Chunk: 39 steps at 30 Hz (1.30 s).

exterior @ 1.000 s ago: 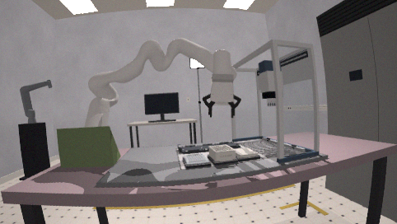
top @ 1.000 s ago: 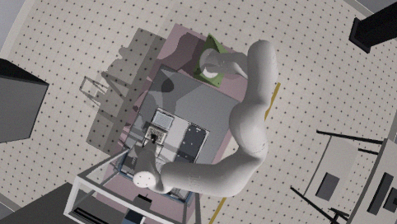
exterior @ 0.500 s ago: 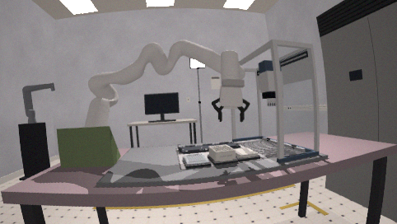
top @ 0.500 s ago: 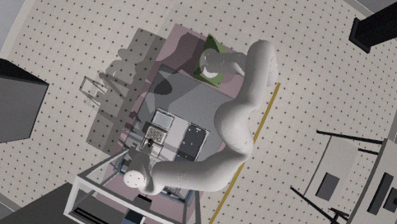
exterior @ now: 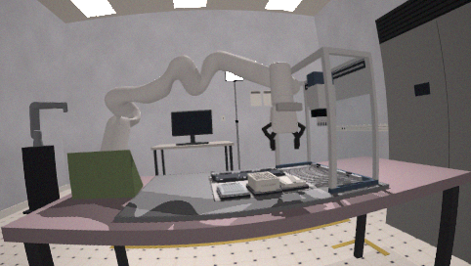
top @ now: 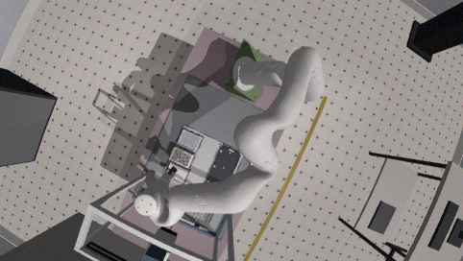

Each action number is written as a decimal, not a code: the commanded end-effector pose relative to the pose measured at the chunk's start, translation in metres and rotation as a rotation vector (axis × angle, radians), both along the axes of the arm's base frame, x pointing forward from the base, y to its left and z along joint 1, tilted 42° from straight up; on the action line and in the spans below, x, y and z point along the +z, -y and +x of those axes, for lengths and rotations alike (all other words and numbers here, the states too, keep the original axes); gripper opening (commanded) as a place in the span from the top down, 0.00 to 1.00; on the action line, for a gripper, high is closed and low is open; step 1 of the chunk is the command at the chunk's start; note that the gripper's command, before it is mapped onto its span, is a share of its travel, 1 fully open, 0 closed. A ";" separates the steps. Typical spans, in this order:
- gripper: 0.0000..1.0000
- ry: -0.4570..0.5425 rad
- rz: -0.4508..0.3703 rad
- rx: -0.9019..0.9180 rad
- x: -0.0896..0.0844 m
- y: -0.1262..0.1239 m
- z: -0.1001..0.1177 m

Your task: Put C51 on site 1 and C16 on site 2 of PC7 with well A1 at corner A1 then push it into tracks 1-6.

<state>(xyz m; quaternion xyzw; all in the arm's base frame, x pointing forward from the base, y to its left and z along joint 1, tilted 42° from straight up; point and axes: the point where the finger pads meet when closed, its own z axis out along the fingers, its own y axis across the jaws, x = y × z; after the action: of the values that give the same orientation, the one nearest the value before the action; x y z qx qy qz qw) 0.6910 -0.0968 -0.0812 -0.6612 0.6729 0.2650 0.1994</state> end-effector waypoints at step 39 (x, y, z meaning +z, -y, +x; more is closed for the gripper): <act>0.00 0.041 0.058 0.011 -0.028 -0.026 0.012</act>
<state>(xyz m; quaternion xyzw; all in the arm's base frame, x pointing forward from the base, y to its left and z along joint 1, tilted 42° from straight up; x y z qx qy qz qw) 0.7023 -0.0742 -0.1057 -0.6638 0.6571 0.2732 0.2299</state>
